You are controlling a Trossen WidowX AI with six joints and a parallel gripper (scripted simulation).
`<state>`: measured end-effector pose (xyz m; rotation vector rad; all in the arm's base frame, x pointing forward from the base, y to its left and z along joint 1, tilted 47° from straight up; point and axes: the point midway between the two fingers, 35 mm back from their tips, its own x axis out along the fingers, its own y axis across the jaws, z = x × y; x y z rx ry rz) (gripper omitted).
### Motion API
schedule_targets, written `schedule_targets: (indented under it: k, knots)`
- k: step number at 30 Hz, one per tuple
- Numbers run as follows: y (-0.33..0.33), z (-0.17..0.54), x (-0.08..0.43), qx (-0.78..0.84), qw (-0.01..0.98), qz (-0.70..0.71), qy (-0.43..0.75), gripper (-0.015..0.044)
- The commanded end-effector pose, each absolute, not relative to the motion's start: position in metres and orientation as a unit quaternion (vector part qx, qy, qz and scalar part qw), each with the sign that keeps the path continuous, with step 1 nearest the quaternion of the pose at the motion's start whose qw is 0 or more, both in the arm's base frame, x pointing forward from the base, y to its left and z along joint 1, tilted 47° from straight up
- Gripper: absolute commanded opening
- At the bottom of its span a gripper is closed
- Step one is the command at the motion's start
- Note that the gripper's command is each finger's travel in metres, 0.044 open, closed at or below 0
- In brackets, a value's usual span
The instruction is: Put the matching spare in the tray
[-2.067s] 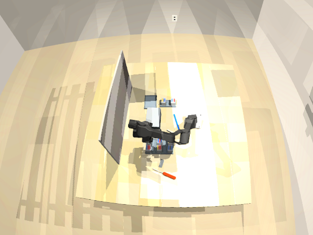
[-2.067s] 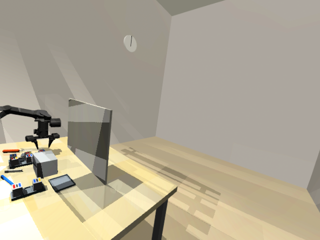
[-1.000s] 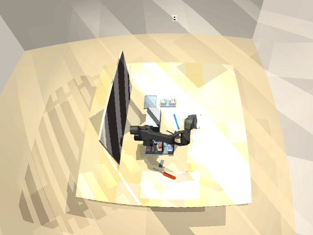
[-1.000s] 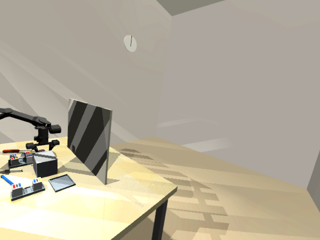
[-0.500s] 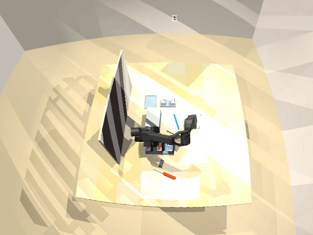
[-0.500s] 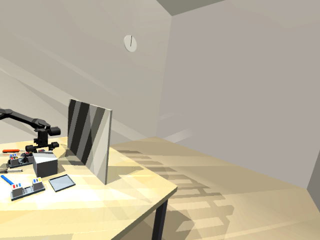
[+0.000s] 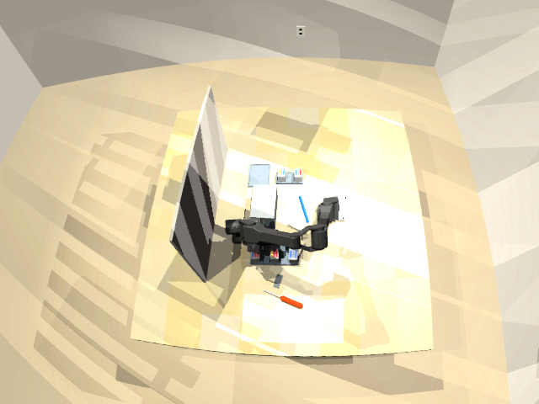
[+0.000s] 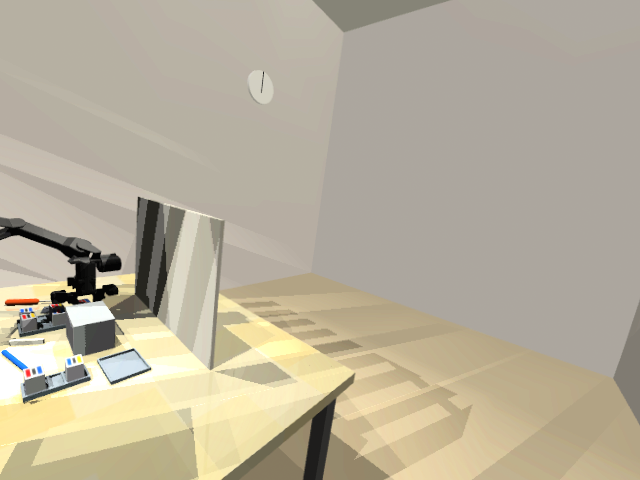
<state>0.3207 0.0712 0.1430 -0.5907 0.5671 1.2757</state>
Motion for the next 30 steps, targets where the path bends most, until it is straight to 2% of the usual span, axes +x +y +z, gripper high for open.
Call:
schedule_targets:
  k: [1, 3, 7, 8, 17, 30]
  knots:
    - [0.071, 0.143, 0.321, -0.268, 0.726, 0.579, 0.257, 0.0129]
    - [0.071, 0.143, 0.321, -0.268, 0.726, 0.579, 0.257, 0.0115]
    - [0.071, 0.143, 0.321, -0.268, 0.726, 0.579, 0.257, 0.001]
    - [0.071, 0.143, 0.321, -0.268, 0.726, 0.579, 0.257, 0.0]
    - [0.068, 0.145, 0.32, -0.268, 0.726, 0.578, 0.258, 0.0]
    - [0.018, 0.193, 0.306, -0.267, 0.726, 0.577, 0.262, 0.0]
